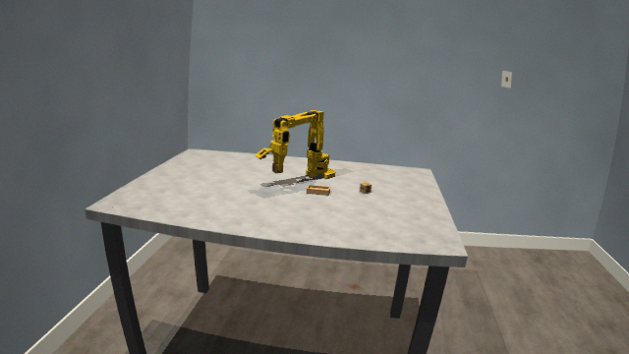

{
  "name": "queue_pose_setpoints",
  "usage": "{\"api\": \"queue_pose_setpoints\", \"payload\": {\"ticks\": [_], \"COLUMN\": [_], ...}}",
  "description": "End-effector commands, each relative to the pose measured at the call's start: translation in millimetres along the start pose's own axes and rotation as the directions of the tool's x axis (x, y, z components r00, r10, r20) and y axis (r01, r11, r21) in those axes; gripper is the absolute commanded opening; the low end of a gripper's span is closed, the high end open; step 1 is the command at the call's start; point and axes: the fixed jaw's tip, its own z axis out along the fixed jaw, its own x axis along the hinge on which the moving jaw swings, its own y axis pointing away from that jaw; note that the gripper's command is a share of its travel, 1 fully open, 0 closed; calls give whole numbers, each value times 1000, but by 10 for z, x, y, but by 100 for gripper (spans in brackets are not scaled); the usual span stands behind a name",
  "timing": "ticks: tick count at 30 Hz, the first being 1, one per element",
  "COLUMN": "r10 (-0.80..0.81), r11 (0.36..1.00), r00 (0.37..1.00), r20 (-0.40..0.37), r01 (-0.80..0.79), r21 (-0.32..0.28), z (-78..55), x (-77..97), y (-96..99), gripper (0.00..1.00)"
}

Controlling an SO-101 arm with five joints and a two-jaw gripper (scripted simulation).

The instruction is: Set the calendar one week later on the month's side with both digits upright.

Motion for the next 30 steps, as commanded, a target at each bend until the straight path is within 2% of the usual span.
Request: {"api": "queue_pose_setpoints", "payload": {"ticks": [1, 30], "r10": [1, 1], "r11": [1000, 1000], "r00": [999, 999], "r20": [49, 49], "r01": [0, 0], "r21": [-13, -13], "z": [-73, 46], "x": [-31, -36], "y": [29, 31], "gripper": [0, 0]}}
